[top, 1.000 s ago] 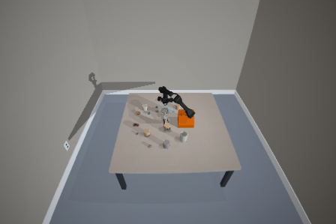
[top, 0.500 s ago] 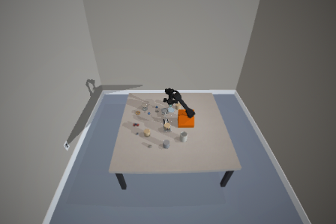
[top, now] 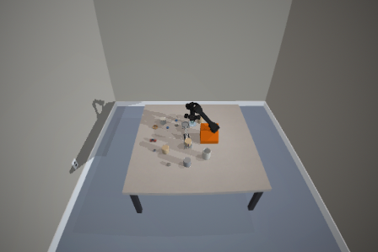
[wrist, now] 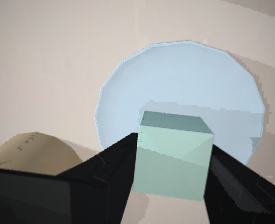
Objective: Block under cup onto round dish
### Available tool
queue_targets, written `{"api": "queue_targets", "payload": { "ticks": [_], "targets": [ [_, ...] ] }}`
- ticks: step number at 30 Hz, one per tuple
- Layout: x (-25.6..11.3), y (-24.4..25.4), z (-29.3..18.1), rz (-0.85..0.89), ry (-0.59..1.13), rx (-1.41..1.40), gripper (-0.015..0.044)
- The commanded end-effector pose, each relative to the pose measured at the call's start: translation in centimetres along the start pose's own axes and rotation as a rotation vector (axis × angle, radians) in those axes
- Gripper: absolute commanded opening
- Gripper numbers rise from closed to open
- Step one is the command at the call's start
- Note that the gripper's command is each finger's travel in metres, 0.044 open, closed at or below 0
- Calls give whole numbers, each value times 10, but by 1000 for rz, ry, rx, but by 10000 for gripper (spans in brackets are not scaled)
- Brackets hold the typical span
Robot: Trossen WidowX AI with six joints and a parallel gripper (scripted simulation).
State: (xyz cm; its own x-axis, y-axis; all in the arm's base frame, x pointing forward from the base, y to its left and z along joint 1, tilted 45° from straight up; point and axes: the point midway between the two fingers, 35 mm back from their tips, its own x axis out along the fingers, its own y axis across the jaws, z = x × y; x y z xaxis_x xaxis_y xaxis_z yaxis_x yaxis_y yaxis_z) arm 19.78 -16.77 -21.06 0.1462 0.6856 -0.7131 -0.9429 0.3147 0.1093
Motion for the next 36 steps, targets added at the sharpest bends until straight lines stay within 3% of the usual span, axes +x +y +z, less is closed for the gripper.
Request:
{"api": "queue_targets", "payload": {
  "ticks": [1,15,31,36],
  "targets": [
    [1,-2,-2,-15,2,5,0],
    [21,-2,-1,-15,1,4,0],
    [13,-3,-2,-12,6,-1,420],
    [-42,-1,-2,-15,3,5,440]
  ]
}}
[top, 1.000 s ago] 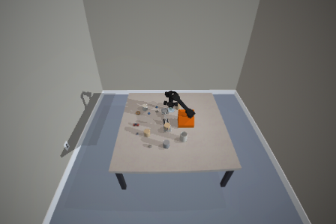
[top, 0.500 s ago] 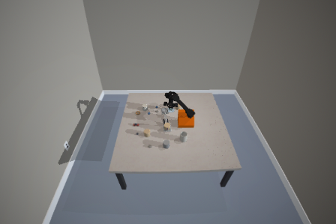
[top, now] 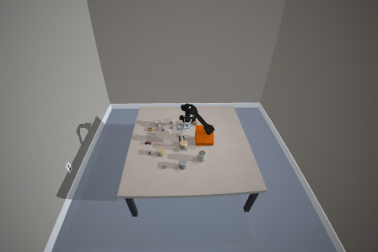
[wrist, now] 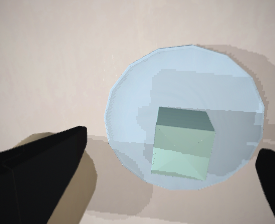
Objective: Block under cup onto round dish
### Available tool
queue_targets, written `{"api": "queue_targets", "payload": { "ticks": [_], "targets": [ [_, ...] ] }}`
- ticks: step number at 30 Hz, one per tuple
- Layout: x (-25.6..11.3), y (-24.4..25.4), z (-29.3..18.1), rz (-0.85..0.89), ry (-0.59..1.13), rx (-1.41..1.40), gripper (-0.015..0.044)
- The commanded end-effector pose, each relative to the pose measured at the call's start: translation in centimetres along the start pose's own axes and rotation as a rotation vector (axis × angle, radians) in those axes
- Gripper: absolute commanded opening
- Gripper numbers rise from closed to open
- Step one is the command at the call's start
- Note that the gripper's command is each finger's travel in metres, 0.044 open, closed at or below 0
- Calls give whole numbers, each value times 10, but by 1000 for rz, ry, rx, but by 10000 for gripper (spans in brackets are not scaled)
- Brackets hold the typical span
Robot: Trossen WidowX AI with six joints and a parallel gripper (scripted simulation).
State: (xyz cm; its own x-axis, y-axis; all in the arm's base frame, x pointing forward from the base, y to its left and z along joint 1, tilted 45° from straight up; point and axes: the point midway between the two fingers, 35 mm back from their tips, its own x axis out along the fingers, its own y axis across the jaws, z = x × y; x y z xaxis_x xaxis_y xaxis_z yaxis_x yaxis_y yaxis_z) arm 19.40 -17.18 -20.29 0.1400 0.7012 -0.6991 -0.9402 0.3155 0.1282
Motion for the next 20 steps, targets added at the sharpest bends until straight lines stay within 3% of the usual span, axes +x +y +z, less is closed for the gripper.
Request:
{"api": "queue_targets", "payload": {
  "ticks": [1,5,10,20],
  "targets": [
    [-33,-4,-3,-27,21,-10,440],
    [-36,-4,-3,-28,21,-9,440],
    [-79,0,-3,-38,21,-2,440],
    [-79,0,-3,-38,21,-2,440]
  ]
}}
